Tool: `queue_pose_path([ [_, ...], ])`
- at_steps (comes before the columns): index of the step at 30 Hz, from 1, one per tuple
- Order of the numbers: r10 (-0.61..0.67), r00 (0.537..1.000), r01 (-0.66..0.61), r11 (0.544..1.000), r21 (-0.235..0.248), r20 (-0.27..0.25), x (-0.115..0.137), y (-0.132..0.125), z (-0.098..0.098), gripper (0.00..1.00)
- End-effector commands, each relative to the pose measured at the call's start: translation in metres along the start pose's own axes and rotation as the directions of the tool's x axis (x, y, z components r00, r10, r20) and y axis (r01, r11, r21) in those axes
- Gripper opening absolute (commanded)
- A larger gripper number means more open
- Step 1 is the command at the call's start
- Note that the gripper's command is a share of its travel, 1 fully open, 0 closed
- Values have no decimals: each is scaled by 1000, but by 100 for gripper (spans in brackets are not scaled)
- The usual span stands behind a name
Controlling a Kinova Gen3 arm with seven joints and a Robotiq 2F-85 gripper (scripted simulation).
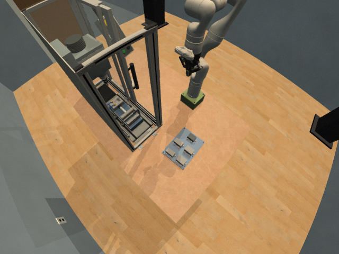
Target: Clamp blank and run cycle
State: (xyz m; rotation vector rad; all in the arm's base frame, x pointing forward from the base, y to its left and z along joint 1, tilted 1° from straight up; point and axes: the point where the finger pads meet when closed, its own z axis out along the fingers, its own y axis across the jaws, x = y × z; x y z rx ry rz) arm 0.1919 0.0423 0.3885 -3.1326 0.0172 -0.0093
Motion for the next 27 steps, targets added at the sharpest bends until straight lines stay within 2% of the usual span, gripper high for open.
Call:
queue_pose_path([
  [1,2,1000,-2,1000,1,0,2,-2,1,10],
  [5,8,1000,-8,1000,3,4,9,-10,8,10],
  [17,8,1000,-8,1000,3,4,9,-10,8,10],
  [22,8,1000,-8,1000,3,4,9,-9,-12,10],
  [27,8,1000,-8,1000,3,4,9,-9,-12,10],
])
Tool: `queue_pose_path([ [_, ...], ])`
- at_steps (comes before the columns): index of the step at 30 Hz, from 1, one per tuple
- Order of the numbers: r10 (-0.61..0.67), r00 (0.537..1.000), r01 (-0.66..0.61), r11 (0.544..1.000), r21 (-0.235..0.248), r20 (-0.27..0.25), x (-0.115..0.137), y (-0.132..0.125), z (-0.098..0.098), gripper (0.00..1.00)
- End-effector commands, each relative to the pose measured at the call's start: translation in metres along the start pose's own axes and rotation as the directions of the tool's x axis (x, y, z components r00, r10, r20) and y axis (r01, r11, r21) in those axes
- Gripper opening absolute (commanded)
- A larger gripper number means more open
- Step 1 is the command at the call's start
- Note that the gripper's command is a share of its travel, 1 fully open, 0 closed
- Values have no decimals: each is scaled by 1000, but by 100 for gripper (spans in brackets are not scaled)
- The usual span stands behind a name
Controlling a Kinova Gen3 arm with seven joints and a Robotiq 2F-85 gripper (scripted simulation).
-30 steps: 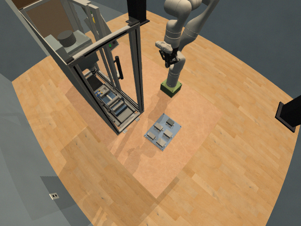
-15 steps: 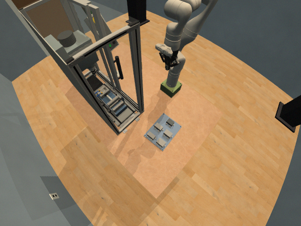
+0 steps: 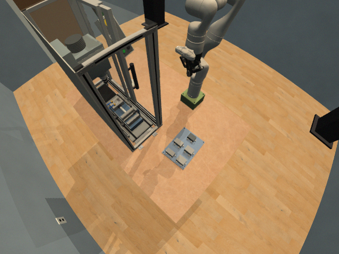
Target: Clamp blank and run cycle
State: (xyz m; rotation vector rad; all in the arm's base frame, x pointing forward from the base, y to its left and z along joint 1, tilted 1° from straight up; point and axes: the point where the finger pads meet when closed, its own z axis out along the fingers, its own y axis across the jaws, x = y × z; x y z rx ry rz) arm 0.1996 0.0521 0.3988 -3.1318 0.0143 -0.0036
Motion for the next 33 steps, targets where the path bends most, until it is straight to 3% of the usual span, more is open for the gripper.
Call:
queue_pose_path([
  [1,9,1000,-9,1000,2,1,1,1,-2,10],
  [7,9,1000,-9,1000,2,1,1,1,-2,10],
  [12,0,1000,0,1000,2,1,1,-58,15,10],
  [24,0,1000,0,1000,2,1,1,-58,15,10],
  [29,0,1000,0,1000,2,1,1,-116,31,10],
  [33,0,1000,0,1000,2,1,1,-116,31,10],
])
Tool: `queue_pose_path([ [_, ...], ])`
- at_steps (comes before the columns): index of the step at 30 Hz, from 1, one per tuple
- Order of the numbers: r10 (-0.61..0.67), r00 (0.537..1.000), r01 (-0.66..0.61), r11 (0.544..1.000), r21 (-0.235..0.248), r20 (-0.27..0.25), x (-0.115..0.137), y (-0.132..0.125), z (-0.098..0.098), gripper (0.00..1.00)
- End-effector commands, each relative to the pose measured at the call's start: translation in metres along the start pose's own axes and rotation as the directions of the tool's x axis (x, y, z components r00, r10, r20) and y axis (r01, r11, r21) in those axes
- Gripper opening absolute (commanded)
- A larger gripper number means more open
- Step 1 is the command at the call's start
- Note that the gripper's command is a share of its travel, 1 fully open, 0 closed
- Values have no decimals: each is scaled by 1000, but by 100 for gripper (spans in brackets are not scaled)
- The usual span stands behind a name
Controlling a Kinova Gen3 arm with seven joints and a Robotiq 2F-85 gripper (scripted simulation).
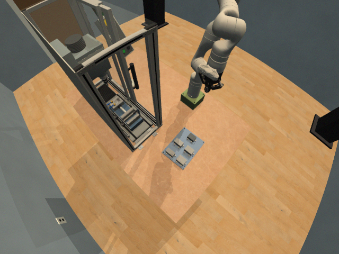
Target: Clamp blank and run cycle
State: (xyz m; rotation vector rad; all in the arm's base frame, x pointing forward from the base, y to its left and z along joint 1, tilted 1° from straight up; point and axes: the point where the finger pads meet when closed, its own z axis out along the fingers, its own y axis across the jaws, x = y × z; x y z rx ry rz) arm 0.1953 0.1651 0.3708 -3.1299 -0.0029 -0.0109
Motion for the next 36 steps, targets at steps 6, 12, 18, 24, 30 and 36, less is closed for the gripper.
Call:
queue_pose_path([
  [6,11,1000,-11,1000,0,5,7,-3,2,10],
  [12,9,1000,-9,1000,0,6,5,-49,16,10],
  [18,11,1000,-11,1000,0,5,6,-60,19,10],
  [24,11,1000,-11,1000,0,5,6,-60,19,10],
  [30,11,1000,-11,1000,1,5,9,-117,36,10],
  [36,11,1000,-11,1000,1,5,9,-117,36,10],
])
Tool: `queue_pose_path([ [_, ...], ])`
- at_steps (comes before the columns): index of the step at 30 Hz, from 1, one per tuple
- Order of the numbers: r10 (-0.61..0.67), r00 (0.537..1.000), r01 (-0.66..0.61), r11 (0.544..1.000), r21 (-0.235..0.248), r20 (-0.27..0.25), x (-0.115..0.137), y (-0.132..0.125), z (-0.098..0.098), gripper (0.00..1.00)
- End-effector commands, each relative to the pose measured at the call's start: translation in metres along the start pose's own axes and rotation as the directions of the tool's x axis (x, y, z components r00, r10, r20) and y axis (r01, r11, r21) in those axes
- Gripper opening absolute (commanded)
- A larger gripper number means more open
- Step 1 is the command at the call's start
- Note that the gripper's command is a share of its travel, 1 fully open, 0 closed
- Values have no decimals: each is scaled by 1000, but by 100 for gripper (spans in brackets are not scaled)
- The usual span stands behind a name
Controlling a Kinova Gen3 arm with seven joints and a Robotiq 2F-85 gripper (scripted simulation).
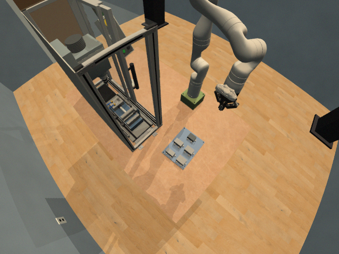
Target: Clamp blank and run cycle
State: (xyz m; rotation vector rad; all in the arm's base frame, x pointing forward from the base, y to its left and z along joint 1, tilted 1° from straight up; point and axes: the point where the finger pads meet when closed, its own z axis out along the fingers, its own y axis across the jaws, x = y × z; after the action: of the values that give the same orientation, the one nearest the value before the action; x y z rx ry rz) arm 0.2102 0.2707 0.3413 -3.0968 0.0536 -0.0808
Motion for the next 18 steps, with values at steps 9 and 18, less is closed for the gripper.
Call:
queue_pose_path([
  [9,-19,999,20,999,-29,44,-4,-15,6,10],
  [18,-25,998,26,999,-30,51,-6,-21,8,10],
])
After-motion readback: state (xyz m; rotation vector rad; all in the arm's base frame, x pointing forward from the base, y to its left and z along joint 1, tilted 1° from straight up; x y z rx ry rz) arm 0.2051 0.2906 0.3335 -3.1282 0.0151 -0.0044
